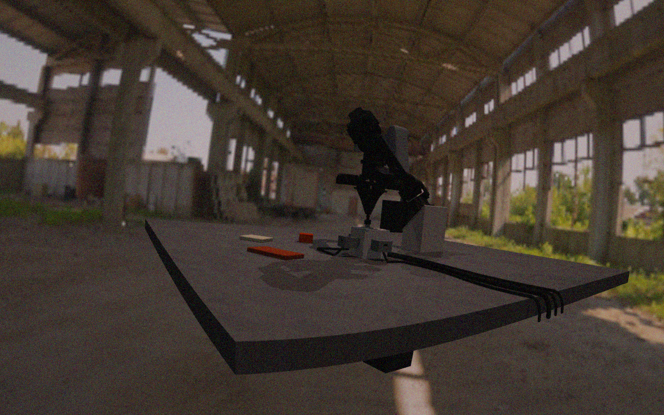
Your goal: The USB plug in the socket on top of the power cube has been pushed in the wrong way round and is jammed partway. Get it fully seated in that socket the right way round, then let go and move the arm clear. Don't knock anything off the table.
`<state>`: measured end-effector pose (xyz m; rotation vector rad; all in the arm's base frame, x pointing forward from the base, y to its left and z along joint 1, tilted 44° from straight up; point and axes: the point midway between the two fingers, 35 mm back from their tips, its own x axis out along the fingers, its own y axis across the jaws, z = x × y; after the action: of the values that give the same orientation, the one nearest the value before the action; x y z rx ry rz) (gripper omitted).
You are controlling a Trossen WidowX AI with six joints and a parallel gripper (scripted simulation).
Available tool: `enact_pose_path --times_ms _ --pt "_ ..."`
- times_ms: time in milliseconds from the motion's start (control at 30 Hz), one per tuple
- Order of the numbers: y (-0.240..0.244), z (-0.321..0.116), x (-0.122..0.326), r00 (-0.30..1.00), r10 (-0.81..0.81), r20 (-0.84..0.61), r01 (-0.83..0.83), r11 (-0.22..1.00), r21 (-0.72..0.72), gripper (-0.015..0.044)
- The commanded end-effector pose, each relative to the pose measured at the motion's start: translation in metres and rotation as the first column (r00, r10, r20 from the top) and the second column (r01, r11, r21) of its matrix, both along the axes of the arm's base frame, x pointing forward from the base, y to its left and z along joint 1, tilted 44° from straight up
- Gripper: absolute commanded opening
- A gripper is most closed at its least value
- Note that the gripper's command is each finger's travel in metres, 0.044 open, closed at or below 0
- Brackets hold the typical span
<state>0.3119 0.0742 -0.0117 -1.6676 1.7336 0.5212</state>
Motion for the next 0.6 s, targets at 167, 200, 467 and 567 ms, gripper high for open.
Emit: enact_pose_path --times_ms 167,200,467,567 --pt "-0.0011 -0.0010 0.0004 1.000 0.004 -0.001 -0.004 1.000 -0.003 0.0000" --pt "-0.0012 -0.0011 0.0004 1.000 0.004 -0.001 -0.004 1.000 -0.003 0.0000" --pt "-0.0019 -0.0018 0.0004 1.000 0.004 -0.001 -0.004 1.000 -0.003 0.0000" --pt "-0.0021 -0.0020 0.0005 1.000 0.004 -0.001 -0.004 1.000 -0.003 0.0000"
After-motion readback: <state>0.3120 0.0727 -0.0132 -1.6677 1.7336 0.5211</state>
